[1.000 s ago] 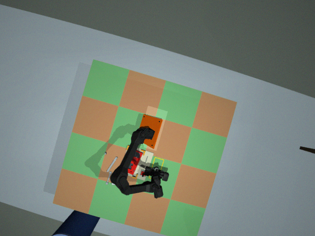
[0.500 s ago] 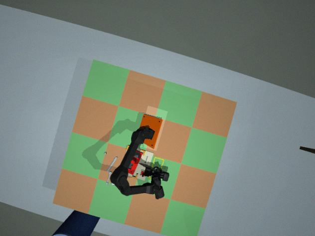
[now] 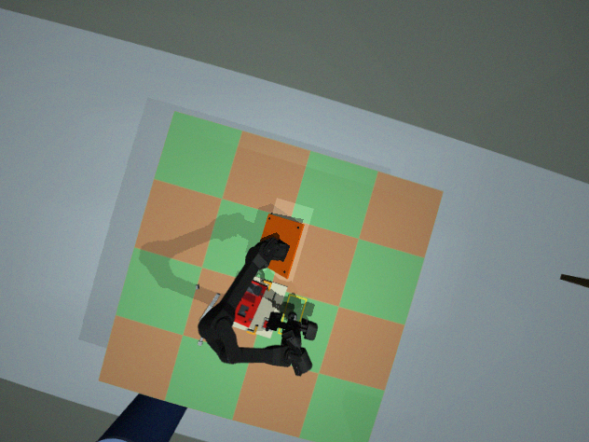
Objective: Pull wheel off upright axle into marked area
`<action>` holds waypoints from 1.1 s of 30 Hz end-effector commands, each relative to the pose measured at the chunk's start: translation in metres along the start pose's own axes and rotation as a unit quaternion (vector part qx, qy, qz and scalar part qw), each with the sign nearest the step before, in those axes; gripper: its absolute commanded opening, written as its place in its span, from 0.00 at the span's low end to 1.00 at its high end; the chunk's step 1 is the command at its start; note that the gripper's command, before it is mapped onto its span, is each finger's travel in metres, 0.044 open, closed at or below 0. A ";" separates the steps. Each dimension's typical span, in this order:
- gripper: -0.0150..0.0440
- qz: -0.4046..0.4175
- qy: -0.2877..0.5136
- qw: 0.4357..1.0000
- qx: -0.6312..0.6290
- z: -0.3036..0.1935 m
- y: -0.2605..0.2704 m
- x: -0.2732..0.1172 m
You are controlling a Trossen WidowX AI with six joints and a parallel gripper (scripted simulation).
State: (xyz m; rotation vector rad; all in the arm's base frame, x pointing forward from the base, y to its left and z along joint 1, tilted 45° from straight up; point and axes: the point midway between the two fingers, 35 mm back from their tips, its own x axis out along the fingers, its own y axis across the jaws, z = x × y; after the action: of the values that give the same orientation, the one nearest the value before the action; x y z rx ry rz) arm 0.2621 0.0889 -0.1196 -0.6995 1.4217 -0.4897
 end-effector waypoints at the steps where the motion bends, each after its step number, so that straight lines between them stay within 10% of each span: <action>1: 1.00 0.004 -0.001 1.000 0.003 -0.030 -0.013 -0.020; 33: 1.00 0.003 0.000 1.000 0.003 -0.049 -0.022 -0.029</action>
State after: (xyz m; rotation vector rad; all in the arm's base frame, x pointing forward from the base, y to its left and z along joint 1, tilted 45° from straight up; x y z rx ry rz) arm 0.2133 0.0859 -0.0842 -0.6956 1.4185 -0.4879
